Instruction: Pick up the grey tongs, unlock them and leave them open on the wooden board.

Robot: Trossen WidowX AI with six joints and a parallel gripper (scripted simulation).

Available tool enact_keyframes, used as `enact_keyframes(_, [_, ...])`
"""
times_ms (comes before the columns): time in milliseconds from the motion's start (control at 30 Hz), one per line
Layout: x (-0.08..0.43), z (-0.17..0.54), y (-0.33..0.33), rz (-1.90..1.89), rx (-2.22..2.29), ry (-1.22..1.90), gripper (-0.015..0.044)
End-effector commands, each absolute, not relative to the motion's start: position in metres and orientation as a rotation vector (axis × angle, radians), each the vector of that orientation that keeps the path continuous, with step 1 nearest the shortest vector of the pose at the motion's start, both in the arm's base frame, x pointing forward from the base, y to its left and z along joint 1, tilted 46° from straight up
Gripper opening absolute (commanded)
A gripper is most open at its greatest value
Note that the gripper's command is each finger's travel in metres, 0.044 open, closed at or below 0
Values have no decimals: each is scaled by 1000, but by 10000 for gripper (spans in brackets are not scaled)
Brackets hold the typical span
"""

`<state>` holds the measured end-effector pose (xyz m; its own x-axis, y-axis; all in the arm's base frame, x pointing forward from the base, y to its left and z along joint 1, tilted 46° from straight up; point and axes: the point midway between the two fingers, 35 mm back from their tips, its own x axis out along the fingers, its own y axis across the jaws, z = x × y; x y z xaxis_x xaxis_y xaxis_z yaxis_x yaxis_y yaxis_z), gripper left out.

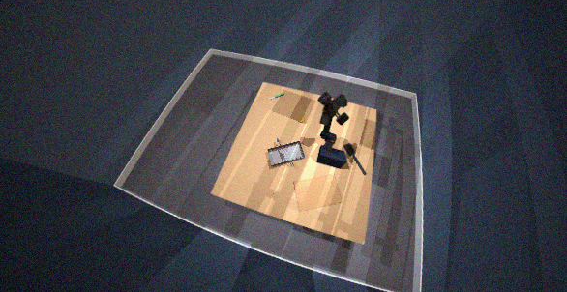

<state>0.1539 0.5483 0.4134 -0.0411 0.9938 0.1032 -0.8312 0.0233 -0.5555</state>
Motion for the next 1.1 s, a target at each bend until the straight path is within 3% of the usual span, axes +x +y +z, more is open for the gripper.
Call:
enact_keyframes(0, [145,434,541,1505,-359,-617,440])
enact_keyframes(1067, [51,570,454,1326,-195,-1097,440])
